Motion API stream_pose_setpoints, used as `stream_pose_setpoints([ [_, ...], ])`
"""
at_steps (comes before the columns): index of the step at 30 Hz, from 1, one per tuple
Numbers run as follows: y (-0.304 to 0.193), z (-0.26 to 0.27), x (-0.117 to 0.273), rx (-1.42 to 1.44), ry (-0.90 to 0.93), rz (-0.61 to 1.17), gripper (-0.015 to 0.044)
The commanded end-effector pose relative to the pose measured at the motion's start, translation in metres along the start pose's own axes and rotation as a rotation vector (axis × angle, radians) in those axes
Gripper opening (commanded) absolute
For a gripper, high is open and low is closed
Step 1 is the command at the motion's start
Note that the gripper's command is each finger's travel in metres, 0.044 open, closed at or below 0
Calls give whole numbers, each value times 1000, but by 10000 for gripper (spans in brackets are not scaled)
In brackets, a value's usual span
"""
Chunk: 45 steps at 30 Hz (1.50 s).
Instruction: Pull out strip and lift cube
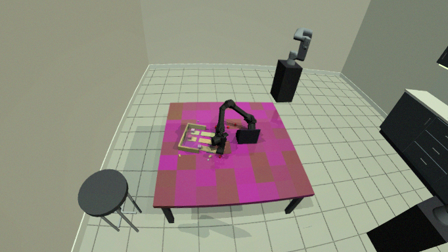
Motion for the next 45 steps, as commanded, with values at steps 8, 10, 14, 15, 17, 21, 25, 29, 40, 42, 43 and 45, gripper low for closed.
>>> stream_pose_setpoints([
  [8, -24, -5, -5, 8, -7, 30, 0],
  [10, -27, -5, -5, 8, -7, 31, 0],
  [14, -34, -5, -4, 8, -7, 31, 0],
  [15, -35, -5, -4, 8, -7, 31, 0],
  [17, -38, -5, -4, 8, -7, 31, 0],
  [21, -44, -5, -4, 9, -6, 31, 0],
  [25, -51, -5, -4, 9, -6, 31, 0],
  [29, -56, -6, -4, 9, -6, 32, 0],
  [40, -57, -6, -4, 9, -6, 32, 0],
  [42, -57, -6, -4, 9, -6, 32, 0],
  [43, -57, -6, -4, 9, -6, 32, 0],
  [45, -57, -6, -4, 9, -6, 32, 0],
])
Point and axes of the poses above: the point midway between the two fingers, 35 mm back from their tips, its own x axis back along the fingers, its own z axis across the jaws, y = z × x, the point moved 6 cm from there along x, back along the fingers
